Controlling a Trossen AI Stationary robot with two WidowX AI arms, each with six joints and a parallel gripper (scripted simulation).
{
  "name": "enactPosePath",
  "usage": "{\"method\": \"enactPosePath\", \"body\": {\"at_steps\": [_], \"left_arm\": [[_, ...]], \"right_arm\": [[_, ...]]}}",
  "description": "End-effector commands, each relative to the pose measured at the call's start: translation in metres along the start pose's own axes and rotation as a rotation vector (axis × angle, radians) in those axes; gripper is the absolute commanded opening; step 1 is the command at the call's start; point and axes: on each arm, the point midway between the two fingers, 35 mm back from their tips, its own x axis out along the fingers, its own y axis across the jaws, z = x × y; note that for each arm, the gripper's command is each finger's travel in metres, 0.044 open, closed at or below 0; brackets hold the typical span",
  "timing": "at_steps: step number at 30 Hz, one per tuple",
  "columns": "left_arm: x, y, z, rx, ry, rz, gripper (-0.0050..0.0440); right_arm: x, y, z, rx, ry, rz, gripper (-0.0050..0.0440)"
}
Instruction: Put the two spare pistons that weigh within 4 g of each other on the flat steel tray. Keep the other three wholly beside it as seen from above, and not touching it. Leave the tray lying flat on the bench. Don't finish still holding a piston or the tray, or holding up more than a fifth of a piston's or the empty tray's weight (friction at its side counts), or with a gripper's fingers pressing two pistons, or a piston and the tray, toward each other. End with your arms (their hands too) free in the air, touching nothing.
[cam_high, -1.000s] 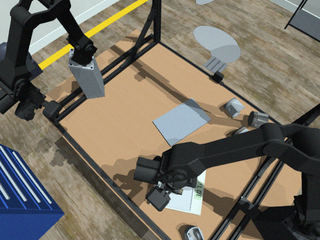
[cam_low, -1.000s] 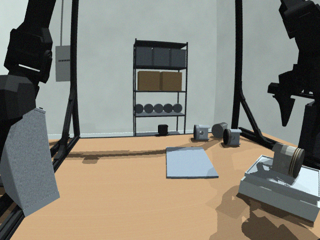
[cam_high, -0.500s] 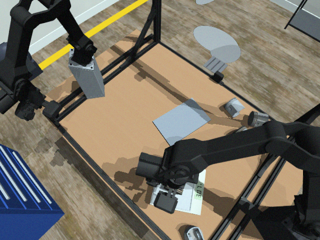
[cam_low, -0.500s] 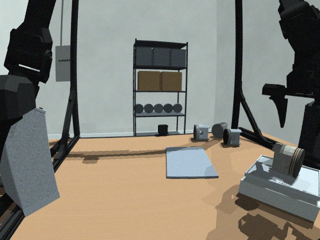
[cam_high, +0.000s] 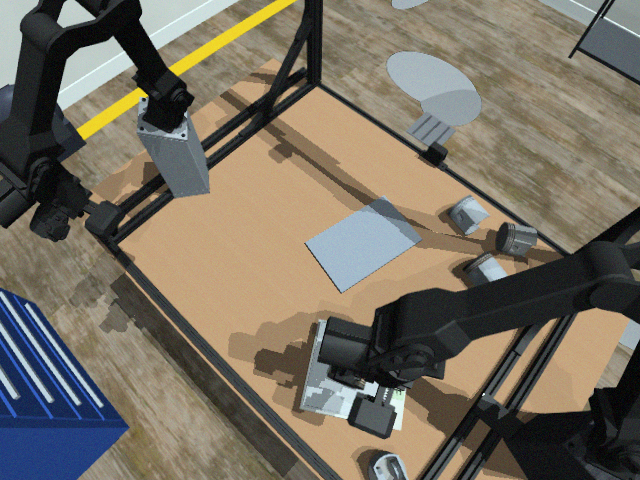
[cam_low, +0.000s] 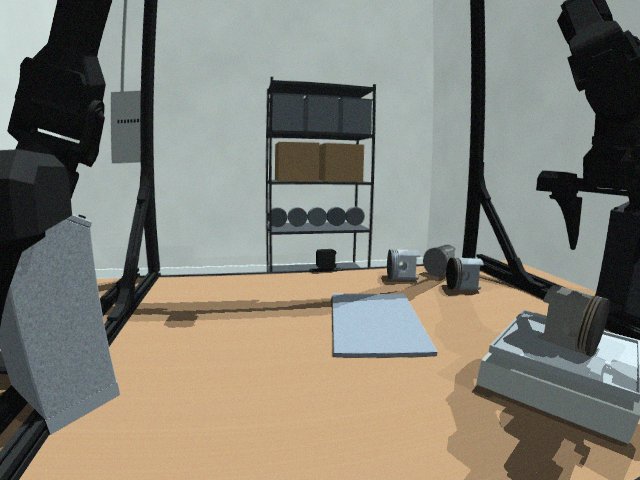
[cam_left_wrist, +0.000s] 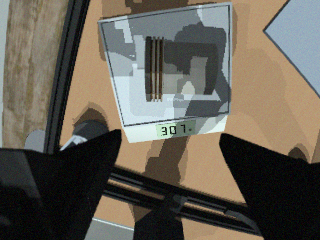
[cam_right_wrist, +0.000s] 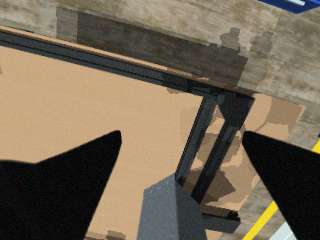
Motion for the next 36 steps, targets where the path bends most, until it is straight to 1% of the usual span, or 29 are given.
{"method": "enactPosePath", "body": {"at_steps": [1, 11, 15, 26, 30, 36], "left_arm": [[-0.001, -0.002, -0.017, -0.001, -0.001, 0.002, 0.0378], [-0.002, -0.007, -0.067, -0.001, -0.001, 0.002, 0.0378], [-0.001, -0.007, -0.070, -0.001, 0.001, 0.002, 0.0378], [0.043, -0.038, -0.079, -0.127, -0.263, 0.026, 0.0378], [0.043, -0.038, -0.079, -0.173, -0.359, 0.035, 0.0378], [0.044, -0.038, -0.080, -0.183, -0.378, 0.036, 0.0378]], "right_arm": [[0.000, 0.000, 0.000, 0.000, 0.001, 0.002, 0.0440], [0.000, 0.000, 0.000, 0.000, 0.001, 0.002, 0.0440], [0.000, 0.000, 0.000, 0.000, 0.001, 0.002, 0.0440], [0.000, 0.000, 0.000, 0.000, 0.001, 0.002, 0.0440], [0.000, 0.000, 0.000, 0.000, 0.001, 0.002, 0.0440], [0.000, 0.000, 0.000, 0.000, 0.001, 0.002, 0.0440]]}}
